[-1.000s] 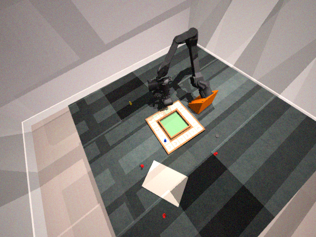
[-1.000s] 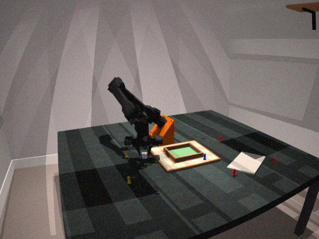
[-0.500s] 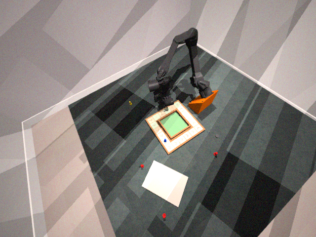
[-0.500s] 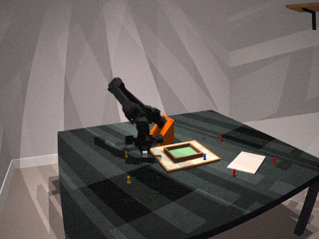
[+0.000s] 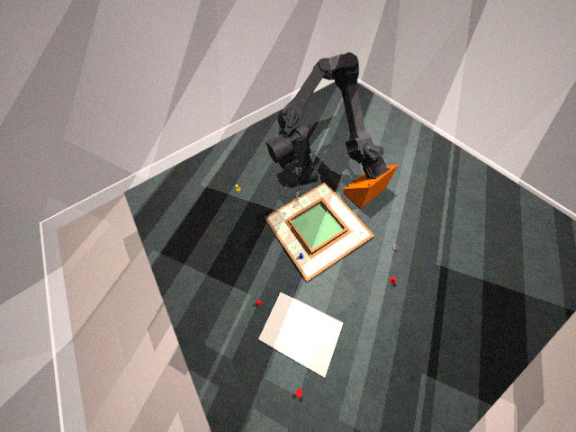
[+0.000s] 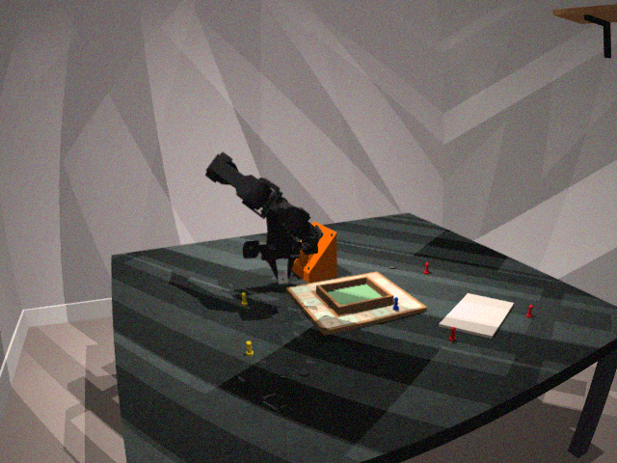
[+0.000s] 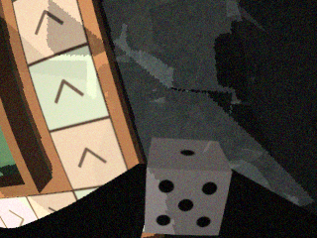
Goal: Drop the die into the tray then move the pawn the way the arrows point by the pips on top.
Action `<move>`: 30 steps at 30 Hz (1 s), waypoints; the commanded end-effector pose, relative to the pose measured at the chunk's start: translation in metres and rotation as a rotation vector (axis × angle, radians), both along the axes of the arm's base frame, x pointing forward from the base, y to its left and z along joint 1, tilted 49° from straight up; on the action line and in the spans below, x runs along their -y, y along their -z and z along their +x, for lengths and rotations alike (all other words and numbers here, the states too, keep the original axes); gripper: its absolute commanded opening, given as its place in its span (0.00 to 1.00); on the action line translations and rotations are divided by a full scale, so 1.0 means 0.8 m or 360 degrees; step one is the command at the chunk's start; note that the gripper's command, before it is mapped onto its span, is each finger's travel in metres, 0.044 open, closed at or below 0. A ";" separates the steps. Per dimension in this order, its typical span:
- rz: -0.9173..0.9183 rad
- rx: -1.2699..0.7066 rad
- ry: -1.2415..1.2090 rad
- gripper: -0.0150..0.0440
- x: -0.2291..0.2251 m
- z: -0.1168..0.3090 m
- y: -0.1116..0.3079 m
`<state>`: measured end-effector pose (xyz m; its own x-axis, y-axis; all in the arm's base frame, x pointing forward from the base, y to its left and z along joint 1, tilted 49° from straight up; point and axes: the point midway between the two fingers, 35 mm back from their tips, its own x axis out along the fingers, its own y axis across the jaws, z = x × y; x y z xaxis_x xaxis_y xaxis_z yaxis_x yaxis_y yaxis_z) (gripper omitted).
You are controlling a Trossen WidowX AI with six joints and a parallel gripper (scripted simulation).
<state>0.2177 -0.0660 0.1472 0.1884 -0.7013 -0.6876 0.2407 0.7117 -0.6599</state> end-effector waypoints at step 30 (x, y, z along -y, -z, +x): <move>-0.0220 -0.0614 -0.0621 0.25 -0.083 0.017 -0.005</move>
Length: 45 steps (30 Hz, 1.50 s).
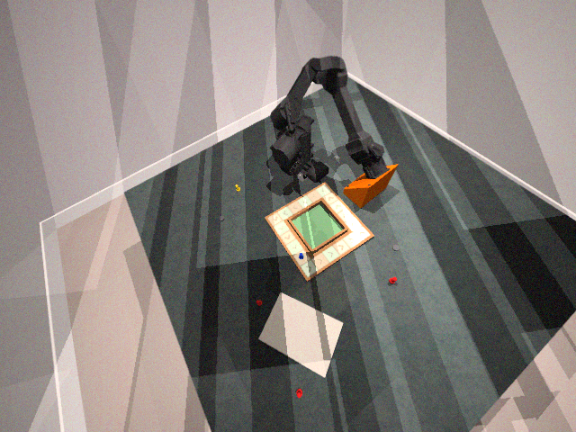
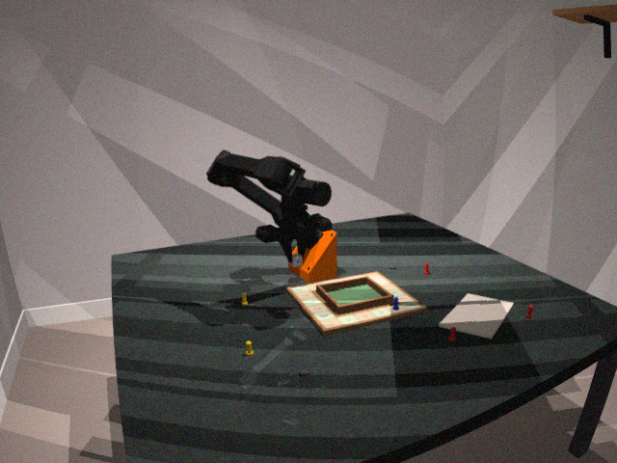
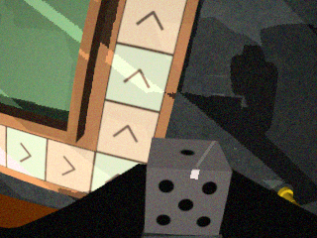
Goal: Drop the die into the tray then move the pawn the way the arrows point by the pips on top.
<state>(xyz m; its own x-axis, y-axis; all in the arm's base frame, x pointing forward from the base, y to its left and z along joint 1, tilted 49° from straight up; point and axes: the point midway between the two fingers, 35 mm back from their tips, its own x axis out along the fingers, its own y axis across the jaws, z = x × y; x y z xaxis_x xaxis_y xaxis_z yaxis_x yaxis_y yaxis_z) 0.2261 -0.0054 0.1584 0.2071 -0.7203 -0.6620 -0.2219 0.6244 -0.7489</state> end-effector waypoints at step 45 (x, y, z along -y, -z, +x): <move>-0.0430 -0.1656 -0.1517 0.25 -0.097 0.044 0.162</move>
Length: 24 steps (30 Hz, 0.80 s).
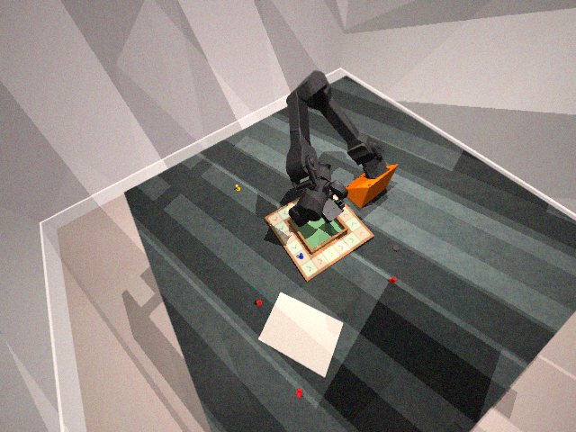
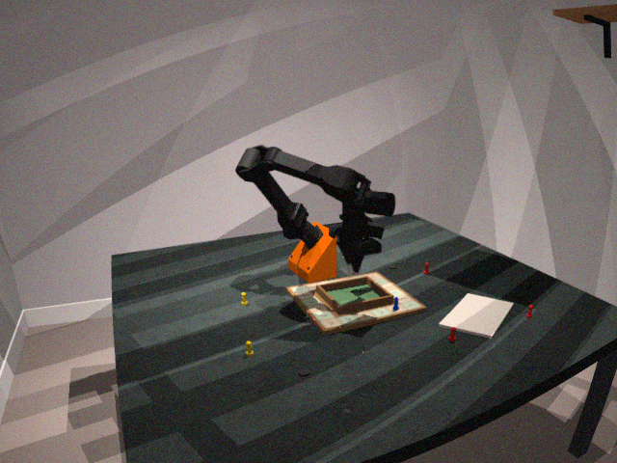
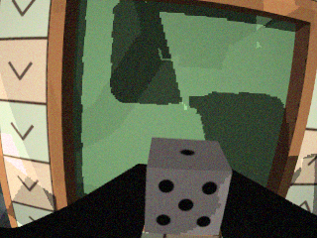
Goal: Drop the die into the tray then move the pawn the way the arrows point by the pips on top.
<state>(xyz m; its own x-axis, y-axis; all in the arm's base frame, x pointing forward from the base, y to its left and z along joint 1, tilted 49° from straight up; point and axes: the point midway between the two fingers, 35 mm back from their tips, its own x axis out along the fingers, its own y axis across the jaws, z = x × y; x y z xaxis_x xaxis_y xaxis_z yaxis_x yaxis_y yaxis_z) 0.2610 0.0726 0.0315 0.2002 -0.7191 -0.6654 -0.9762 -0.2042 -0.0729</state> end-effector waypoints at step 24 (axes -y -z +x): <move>0.1193 -0.0312 -0.0049 0.25 0.012 -0.010 0.019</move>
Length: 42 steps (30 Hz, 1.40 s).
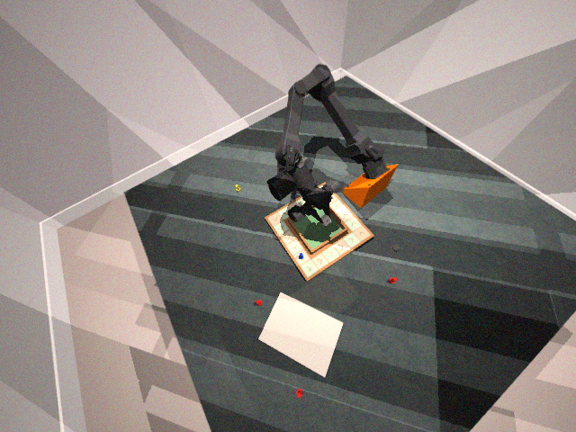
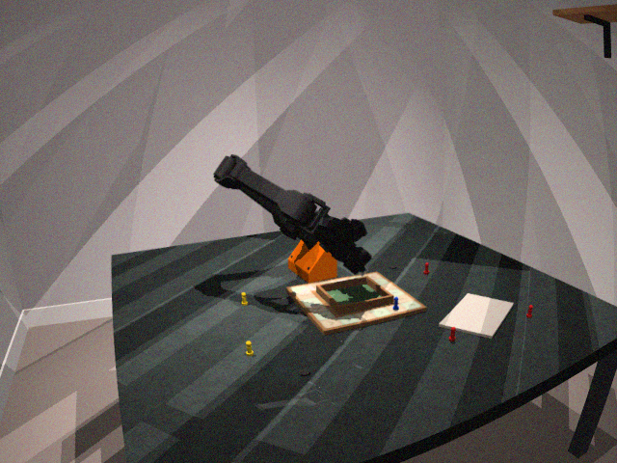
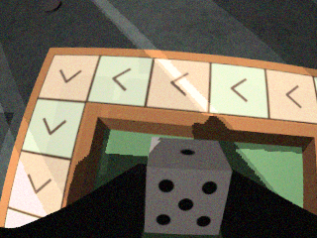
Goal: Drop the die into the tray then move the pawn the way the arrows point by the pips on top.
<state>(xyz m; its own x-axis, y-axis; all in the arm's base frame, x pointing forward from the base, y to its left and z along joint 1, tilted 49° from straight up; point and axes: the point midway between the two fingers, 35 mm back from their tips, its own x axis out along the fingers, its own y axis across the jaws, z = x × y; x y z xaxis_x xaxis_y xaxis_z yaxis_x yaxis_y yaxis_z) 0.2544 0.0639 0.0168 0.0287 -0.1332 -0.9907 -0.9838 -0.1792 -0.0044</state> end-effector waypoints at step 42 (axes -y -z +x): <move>0.0217 0.0046 -0.0055 1.00 -0.044 -0.002 -0.083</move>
<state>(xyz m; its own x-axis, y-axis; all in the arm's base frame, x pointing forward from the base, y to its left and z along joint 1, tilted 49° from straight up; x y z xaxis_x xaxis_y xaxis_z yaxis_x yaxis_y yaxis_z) 0.2533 0.0997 0.0805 0.0613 0.0195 -0.9979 -0.9727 -0.2231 -0.0641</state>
